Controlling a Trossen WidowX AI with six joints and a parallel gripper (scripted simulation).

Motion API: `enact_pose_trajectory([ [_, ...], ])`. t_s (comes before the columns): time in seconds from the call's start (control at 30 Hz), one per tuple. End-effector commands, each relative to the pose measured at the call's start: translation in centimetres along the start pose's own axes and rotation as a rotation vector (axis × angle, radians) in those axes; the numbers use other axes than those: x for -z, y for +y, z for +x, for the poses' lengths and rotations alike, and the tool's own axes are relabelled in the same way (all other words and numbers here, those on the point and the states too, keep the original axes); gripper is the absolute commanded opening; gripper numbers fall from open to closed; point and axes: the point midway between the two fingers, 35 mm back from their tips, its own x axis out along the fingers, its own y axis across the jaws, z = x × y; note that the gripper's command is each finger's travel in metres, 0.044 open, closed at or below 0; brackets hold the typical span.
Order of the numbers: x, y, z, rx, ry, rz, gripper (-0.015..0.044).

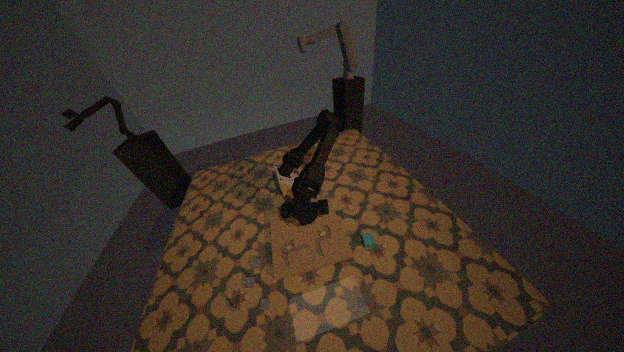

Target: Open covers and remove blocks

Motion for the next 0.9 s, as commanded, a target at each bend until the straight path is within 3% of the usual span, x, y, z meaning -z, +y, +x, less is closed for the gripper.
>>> enact_pose_trajectory([
  [0.0,0.3,-0.1,0.3,-0.003,0.007,0.008,0.0144],
  [0.87,0.3,-0.1,1.4,-0.003,0.007,0.008,0.0144],
])
